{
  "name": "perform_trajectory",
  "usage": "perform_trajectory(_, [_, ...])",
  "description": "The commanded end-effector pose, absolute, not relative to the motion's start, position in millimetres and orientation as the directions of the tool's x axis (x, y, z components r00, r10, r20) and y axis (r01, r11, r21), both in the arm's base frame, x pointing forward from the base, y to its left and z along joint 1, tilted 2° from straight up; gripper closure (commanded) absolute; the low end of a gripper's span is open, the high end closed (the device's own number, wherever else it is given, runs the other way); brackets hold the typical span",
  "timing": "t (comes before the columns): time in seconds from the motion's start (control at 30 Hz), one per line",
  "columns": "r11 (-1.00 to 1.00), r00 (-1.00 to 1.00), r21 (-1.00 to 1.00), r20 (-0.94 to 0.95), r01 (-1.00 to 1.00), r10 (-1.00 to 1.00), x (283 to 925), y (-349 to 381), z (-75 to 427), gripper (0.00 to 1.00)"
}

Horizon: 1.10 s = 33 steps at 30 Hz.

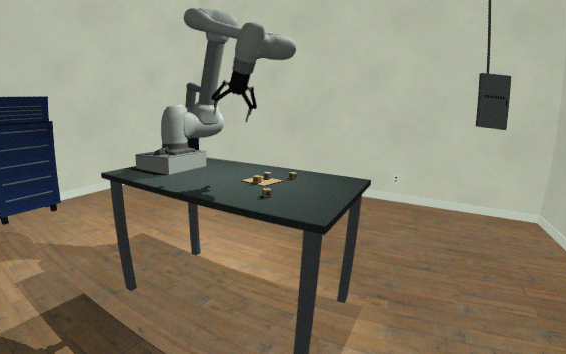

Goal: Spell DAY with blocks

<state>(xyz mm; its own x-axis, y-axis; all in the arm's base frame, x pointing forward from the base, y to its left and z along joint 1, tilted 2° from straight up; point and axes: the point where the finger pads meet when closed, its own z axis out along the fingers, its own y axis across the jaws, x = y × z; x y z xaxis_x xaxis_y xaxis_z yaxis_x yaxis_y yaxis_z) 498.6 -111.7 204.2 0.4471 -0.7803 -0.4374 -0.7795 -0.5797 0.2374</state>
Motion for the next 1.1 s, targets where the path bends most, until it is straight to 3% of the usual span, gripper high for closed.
perform_trajectory(0.0, [-0.666,0.566,0.178,-0.398,-0.725,-0.722,520,-106,215,0.00])
perform_trajectory(0.27, [-0.791,0.731,0.095,-0.328,-0.604,-0.598,552,-87,233,0.00])
perform_trajectory(0.57, [-0.944,0.929,0.009,-0.175,-0.331,-0.327,603,-49,272,0.00])
perform_trajectory(0.97, [-0.999,0.999,-0.004,-0.005,0.032,0.032,652,2,317,0.00])
perform_trajectory(1.07, [-0.990,0.990,-0.018,-0.013,0.139,0.139,658,8,303,0.00])
